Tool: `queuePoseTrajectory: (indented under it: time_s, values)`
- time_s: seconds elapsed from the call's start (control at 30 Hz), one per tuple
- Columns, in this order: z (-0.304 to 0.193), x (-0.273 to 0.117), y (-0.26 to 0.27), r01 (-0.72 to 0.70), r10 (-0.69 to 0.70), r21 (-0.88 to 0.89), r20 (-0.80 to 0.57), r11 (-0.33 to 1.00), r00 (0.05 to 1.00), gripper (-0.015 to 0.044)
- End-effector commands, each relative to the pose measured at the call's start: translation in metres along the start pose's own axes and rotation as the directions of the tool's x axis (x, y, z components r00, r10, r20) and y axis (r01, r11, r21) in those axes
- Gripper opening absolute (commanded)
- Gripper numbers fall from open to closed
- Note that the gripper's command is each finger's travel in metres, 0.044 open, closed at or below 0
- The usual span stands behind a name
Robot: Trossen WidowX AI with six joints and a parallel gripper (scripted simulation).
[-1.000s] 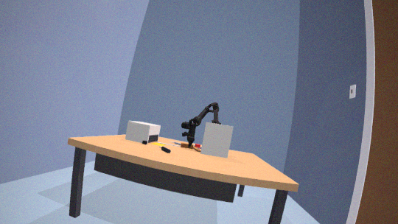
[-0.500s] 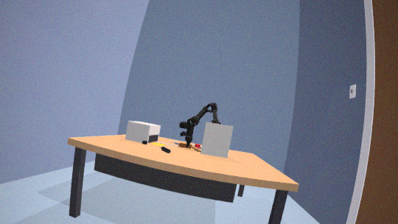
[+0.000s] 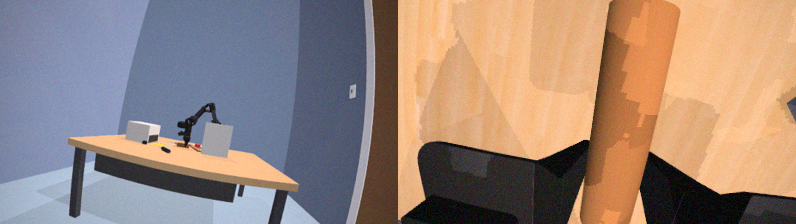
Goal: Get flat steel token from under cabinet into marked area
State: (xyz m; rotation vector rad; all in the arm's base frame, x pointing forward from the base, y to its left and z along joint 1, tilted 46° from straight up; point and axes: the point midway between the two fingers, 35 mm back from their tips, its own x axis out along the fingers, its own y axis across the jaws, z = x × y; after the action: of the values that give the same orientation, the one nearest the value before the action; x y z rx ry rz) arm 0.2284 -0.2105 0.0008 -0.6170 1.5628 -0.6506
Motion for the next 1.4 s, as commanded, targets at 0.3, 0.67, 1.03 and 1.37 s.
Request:
queuePoseTrajectory:
  time_s: [0.3, 0.67, 1.03, 1.37]
  values:
    - [0.017, 0.000, -0.001, 0.003, -0.003, 0.006, 0.001, 1.000, 1.000, 0.0000]
    - [0.029, 0.000, -0.001, 0.002, -0.002, 0.006, 0.001, 1.000, 1.000, 0.0000]
    - [0.042, 0.000, -0.001, 0.002, -0.002, 0.007, 0.002, 1.000, 1.000, 0.0000]
    - [0.053, 0.000, -0.001, 0.002, -0.002, 0.007, 0.002, 1.000, 1.000, 0.0000]
